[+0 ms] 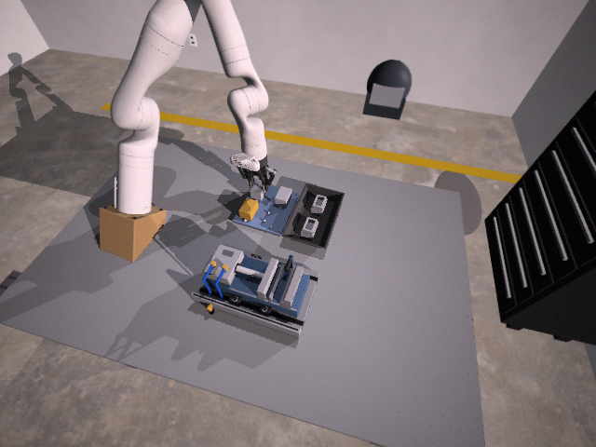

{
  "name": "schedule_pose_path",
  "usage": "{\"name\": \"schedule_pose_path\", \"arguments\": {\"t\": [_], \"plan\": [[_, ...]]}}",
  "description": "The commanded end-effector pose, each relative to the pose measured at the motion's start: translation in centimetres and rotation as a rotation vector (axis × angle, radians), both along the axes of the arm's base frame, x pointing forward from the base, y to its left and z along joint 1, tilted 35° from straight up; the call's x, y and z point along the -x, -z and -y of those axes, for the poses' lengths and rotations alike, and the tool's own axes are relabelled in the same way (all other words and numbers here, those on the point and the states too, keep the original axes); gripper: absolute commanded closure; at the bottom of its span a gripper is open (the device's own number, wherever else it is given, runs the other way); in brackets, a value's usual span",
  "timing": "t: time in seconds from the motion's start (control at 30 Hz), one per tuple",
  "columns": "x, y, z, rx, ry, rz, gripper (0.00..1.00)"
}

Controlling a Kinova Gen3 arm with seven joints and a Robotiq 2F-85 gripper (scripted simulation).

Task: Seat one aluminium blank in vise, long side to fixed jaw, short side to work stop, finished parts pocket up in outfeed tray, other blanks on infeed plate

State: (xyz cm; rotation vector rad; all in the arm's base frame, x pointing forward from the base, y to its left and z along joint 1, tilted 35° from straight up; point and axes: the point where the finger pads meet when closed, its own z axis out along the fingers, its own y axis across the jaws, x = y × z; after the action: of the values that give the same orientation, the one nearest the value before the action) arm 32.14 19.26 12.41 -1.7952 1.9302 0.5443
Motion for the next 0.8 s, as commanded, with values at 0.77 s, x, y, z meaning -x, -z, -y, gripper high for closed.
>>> {"name": "schedule_pose_path", "arguments": {"t": [0.77], "plan": [[0.4, -6.0, 4.1, 0.001, 0.001, 0.004, 1.0]]}}
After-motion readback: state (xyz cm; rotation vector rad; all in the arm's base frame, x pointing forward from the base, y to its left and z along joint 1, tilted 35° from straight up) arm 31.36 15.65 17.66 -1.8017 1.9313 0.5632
